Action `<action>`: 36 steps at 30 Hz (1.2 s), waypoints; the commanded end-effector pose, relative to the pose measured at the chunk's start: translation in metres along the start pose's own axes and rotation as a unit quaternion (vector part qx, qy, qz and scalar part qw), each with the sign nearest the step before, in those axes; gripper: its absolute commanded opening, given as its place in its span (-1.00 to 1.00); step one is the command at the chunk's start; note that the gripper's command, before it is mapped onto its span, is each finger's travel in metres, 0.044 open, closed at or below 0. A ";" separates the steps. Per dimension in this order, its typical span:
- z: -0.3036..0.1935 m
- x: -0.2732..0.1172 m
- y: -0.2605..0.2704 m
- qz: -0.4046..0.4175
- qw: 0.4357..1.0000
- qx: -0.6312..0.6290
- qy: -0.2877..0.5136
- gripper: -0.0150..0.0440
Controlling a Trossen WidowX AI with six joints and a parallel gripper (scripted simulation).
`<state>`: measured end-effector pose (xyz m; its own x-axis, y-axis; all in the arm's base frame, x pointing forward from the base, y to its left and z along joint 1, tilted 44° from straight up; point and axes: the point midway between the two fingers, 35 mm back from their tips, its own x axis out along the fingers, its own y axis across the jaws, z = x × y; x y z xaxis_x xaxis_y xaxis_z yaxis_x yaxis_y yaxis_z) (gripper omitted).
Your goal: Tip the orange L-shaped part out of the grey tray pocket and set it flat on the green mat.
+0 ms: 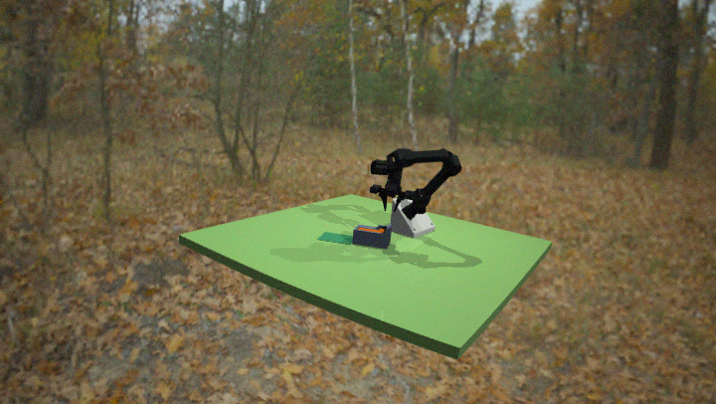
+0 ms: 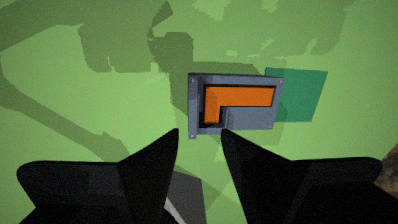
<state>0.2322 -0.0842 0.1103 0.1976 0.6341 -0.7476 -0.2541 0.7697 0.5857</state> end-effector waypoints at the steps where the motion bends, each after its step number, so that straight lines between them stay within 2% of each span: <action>1: 0.002 0.008 -0.002 0.023 1.000 0.001 0.001 0.12; 5: 0.003 0.022 -0.003 0.022 1.000 0.001 0.001 0.12; 11: 0.003 0.080 0.002 0.023 1.000 0.000 0.000 0.12; 36: 0.003 0.111 0.003 0.024 1.000 0.000 -0.001 0.12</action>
<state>0.2562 -0.0157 0.0344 0.1902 0.6648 -0.7224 -0.2681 0.7431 0.6132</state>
